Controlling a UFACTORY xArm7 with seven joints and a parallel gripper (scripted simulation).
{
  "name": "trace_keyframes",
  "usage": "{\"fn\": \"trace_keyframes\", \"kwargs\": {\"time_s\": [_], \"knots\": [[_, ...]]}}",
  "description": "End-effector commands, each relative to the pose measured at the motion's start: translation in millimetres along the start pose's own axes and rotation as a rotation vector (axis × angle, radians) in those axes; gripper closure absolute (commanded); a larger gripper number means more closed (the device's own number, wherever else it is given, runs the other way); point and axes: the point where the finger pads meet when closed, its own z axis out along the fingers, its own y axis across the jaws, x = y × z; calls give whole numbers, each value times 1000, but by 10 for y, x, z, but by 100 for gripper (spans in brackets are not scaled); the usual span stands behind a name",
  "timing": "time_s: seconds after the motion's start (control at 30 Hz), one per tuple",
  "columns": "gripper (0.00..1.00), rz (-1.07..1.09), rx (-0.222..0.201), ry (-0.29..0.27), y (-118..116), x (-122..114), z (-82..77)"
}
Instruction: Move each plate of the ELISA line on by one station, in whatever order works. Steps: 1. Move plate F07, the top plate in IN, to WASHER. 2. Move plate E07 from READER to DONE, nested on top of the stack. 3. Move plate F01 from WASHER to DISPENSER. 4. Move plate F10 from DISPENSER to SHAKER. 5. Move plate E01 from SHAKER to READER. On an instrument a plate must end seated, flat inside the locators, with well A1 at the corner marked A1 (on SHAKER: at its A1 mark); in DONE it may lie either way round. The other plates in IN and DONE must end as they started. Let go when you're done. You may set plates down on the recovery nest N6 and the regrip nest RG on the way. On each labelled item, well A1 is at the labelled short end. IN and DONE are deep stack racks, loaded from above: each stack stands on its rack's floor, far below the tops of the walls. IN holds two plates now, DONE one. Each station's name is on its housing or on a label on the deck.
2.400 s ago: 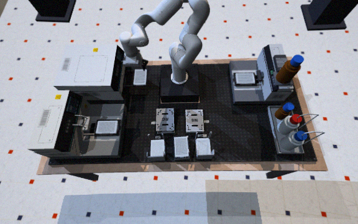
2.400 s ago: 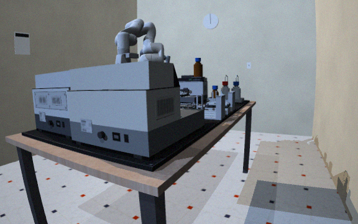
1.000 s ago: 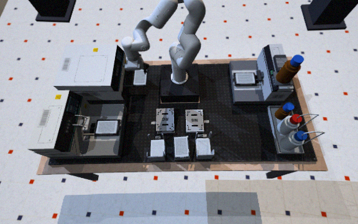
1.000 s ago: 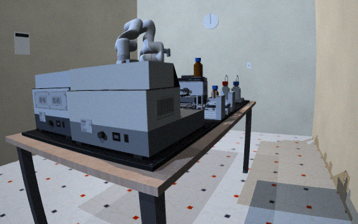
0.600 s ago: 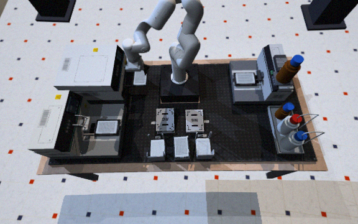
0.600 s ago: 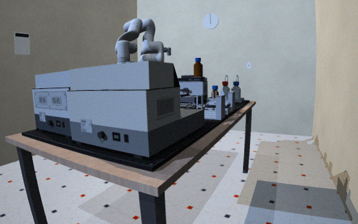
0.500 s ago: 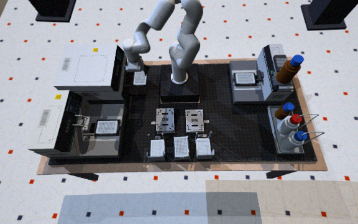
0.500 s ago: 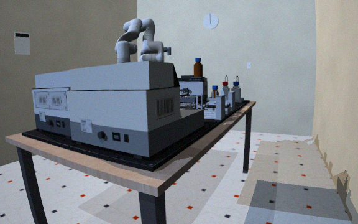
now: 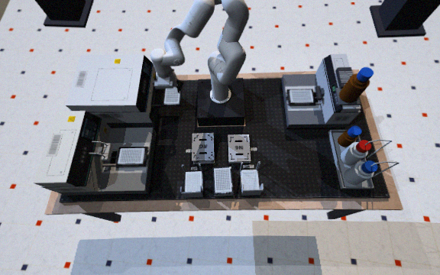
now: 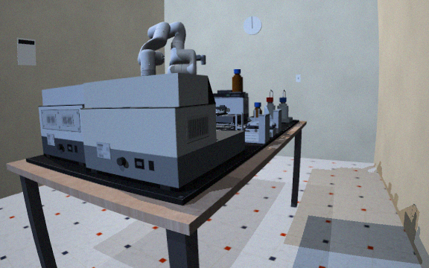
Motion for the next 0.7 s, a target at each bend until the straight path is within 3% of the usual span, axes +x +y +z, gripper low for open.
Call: {"fn": "trace_keyframes", "kwargs": {"time_s": [0.0, 0.67], "knots": [[0, 0, -4, 0, 15, 1, -12], [0, 0, -4, 0, 15, 1, 173]]}}
